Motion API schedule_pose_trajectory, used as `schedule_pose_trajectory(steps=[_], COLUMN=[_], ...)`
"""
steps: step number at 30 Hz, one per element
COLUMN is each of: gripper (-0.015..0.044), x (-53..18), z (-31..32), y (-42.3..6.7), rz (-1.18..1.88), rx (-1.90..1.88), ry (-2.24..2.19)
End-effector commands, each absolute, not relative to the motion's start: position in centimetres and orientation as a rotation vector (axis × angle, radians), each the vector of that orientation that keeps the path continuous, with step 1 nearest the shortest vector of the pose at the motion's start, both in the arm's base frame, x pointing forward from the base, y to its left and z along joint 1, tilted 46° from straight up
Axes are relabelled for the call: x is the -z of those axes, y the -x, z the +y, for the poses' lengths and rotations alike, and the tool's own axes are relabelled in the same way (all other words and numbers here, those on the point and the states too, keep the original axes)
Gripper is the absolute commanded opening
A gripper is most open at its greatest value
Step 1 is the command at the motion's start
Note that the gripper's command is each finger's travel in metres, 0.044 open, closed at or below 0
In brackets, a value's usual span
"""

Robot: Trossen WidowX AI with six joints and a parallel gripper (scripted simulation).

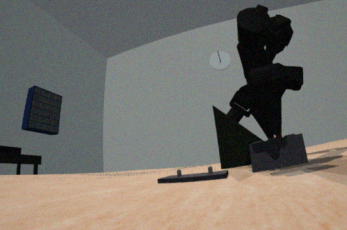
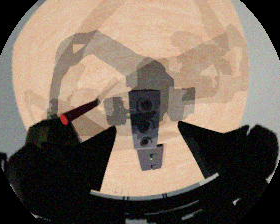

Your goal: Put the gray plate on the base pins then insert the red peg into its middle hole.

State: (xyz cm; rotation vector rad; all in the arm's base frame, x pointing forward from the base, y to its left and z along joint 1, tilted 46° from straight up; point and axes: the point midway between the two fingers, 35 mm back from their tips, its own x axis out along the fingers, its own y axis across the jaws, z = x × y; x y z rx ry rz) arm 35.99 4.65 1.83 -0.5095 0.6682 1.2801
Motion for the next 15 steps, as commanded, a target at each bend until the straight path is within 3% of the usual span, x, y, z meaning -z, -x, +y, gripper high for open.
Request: schedule_pose_trajectory(steps=[1,15], gripper=[0.0440,0.0440], x=[-1.1,0.5], z=[5.2,6.8], y=[-35.9,-36.2], rz=[0.677,0.676], rx=[-1.282,-1.282], ry=[0.495,0.494])
